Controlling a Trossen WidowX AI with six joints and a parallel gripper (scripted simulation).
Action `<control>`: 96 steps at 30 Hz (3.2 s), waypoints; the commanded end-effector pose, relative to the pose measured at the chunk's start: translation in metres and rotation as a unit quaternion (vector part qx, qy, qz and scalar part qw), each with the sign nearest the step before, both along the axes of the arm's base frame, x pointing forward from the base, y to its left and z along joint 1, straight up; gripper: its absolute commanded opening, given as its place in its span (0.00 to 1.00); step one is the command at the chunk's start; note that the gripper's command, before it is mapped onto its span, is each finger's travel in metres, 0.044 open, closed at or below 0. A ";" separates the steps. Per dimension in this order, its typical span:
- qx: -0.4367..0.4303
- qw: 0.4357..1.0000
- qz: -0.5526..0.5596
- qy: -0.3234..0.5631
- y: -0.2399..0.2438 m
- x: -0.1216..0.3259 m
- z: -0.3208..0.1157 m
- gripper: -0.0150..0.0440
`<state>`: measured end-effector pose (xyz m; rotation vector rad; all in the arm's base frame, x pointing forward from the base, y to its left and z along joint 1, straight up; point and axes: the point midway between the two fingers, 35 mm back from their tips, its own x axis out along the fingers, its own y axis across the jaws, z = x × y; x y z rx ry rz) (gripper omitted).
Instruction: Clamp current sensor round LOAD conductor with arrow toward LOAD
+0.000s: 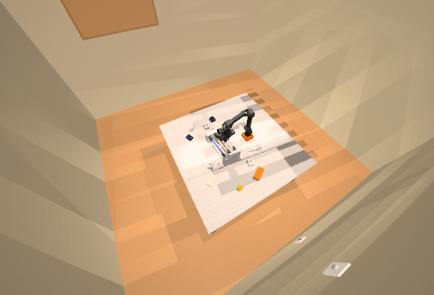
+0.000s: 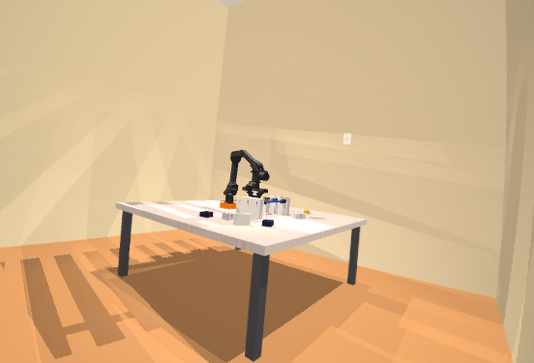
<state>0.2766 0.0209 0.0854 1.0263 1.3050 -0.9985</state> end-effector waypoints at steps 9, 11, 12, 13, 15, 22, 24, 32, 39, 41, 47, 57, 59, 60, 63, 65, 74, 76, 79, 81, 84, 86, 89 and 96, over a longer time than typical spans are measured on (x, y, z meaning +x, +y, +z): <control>0.000 1.000 0.000 0.000 0.000 0.000 0.000 0.25; 0.000 1.000 0.000 0.001 0.000 0.001 0.000 0.25; 0.000 1.000 0.000 0.001 0.000 0.001 0.000 0.25; 0.000 1.000 0.000 0.001 0.000 0.001 0.000 0.25; 0.000 1.000 0.000 0.001 0.000 0.001 0.000 0.25; 0.000 1.000 0.000 0.001 0.000 0.001 -0.002 0.25; 0.000 1.000 0.000 0.001 0.000 0.001 -0.004 0.25; 0.000 1.000 0.000 0.002 0.000 0.000 -0.002 0.57; 0.000 1.000 0.000 0.002 0.000 0.000 -0.002 0.71; 0.000 1.000 0.000 0.002 0.000 0.000 -0.002 0.71; 0.000 1.000 0.000 0.002 0.000 0.000 -0.002 0.71; 0.000 1.000 0.000 0.002 0.000 0.000 -0.002 0.71; 0.000 1.000 0.000 0.002 0.000 0.000 -0.002 0.71; 0.000 1.000 0.000 0.002 0.000 0.000 -0.002 0.71; 0.000 1.000 0.000 0.002 0.000 0.000 -0.002 0.71; 0.000 1.000 0.000 0.002 0.000 0.000 -0.002 0.71; 0.000 1.000 0.000 0.002 0.000 0.000 -0.002 0.97; 0.000 1.000 0.000 0.002 0.000 0.000 -0.002 1.00; 0.000 1.000 0.000 0.002 0.000 0.000 -0.002 1.00; 0.000 1.000 0.000 0.002 0.000 0.000 -0.002 1.00; 0.000 1.000 0.000 0.002 0.000 0.000 0.000 1.00; 0.000 1.000 0.000 0.001 0.001 0.003 0.017 1.00; 0.000 1.000 0.001 -0.002 0.002 0.003 0.057 1.00; 0.001 1.000 0.001 -0.005 0.002 -0.004 0.102 1.00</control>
